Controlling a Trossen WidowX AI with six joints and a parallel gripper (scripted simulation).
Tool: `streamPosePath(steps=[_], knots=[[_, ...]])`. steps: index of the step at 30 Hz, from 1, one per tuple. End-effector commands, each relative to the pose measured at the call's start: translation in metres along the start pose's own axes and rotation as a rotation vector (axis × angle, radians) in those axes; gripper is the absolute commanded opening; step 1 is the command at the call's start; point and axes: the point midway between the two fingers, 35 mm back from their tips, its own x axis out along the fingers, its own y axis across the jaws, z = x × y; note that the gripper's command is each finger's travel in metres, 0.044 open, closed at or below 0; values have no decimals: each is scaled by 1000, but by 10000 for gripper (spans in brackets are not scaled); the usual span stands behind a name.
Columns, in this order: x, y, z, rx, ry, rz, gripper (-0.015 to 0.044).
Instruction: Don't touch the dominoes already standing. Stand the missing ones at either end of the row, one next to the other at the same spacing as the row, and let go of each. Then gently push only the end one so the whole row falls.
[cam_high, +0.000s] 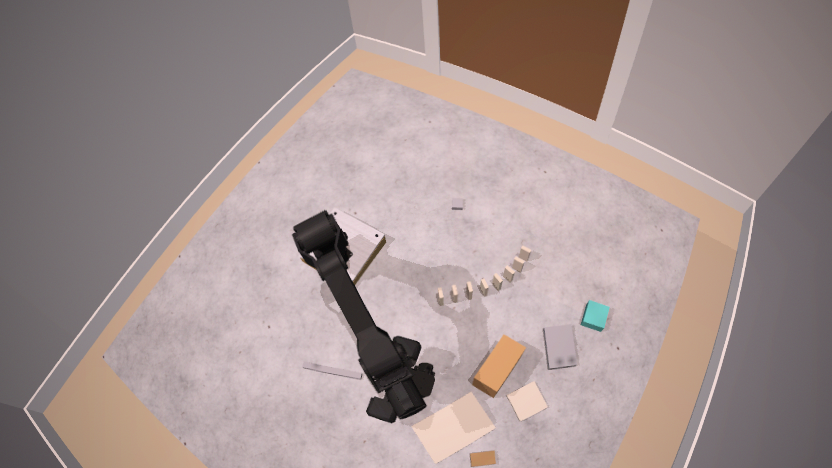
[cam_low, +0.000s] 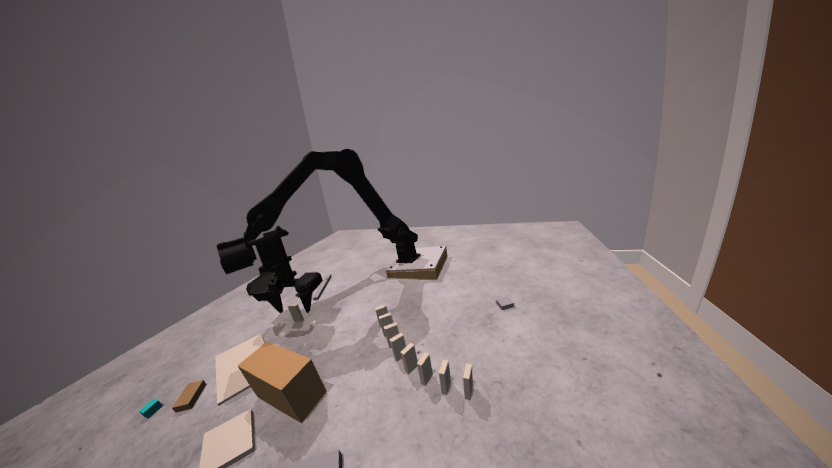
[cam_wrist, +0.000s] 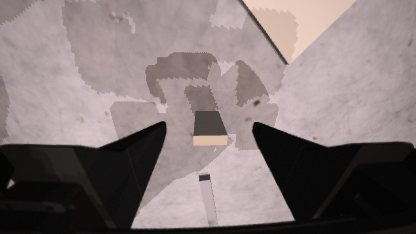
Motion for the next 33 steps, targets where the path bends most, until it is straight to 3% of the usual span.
streamPosePath(steps=[1, 9, 21, 30, 33], knots=[[4, 2, 0, -6, 2, 9, 309], [4, 2, 0, -6, 2, 9, 107], [-6, 0, 2, 0, 0, 9, 107], [-116, -2, 2, 0, 3, 6, 107], [-132, 0, 0, 0, 4, 6, 107]])
